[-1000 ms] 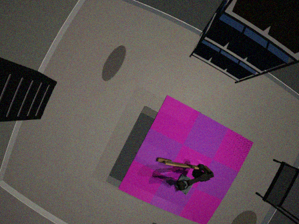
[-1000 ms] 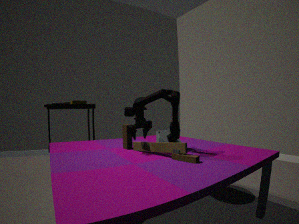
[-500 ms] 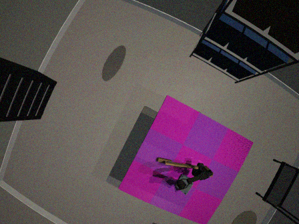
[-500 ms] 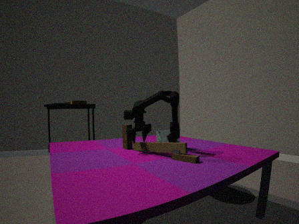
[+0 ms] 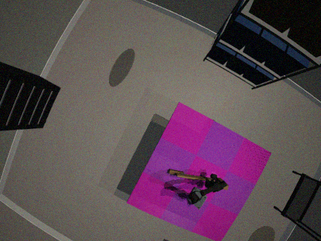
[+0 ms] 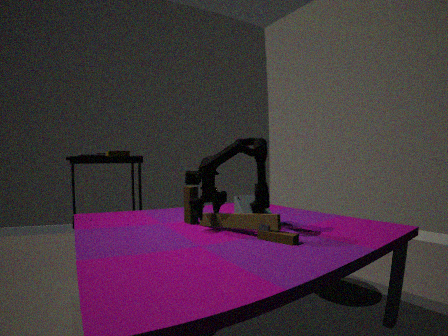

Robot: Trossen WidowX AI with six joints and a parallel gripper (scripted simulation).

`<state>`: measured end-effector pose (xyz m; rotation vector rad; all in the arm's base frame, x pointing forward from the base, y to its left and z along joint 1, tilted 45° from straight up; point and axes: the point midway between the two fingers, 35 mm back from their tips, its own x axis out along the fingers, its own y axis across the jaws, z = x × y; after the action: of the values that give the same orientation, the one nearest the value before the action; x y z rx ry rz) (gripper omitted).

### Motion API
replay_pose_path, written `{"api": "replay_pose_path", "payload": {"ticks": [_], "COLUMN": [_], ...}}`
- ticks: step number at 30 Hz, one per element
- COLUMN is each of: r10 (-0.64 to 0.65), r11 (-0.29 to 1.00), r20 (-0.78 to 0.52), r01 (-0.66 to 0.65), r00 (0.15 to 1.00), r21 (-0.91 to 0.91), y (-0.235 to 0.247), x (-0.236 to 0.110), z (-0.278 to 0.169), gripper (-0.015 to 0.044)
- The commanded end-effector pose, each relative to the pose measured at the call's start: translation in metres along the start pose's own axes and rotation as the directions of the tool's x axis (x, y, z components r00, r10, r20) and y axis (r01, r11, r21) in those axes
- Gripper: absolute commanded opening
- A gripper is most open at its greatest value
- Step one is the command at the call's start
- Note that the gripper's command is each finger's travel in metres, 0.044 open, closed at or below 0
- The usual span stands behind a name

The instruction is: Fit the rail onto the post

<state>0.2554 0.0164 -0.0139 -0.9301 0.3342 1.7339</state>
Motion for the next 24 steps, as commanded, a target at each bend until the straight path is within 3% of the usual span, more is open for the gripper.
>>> {"api": "replay_pose_path", "payload": {"ticks": [1, 12, 24], "r10": [0.000, 0.000, 0.000], "r11": [1.000, 1.000, 1.000], "r20": [0.007, 0.010, 0.010], "r01": [0.000, 0.000, 0.000], "r00": [1.000, 1.000, 1.000], "r21": [0.010, 0.009, 0.009], "y": [0.002, 0.003, 0.003], "x": [0.008, 0.023, 0.023], "z": [0.001, 0.002, 0.002], "gripper": [0.0440, 0.0440, 0.0125]}}
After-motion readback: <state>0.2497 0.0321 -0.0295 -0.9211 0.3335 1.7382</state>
